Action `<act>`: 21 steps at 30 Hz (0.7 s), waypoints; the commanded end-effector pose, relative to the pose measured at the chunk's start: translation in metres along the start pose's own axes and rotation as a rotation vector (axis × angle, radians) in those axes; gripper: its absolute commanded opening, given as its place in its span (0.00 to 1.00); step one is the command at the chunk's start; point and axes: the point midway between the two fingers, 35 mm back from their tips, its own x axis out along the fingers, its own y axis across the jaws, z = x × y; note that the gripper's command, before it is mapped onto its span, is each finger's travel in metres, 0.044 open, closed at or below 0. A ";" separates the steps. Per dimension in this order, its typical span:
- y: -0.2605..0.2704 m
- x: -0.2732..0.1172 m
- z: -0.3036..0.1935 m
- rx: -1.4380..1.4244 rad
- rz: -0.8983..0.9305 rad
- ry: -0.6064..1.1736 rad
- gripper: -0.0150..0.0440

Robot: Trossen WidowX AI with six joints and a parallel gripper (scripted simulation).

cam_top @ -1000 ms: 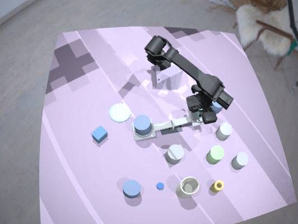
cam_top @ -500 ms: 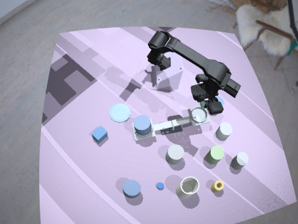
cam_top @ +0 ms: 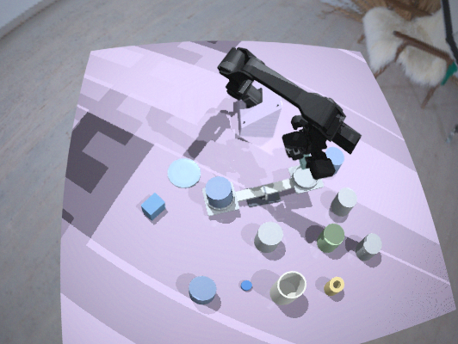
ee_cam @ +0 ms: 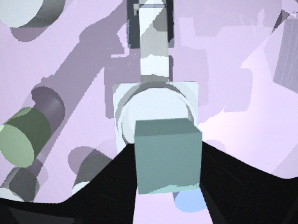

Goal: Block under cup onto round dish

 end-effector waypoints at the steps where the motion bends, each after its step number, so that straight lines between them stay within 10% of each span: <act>1: 0.003 -0.002 0.017 -0.004 0.016 0.015 0.25; 21: 0.006 0.010 0.088 -0.036 0.035 0.058 0.25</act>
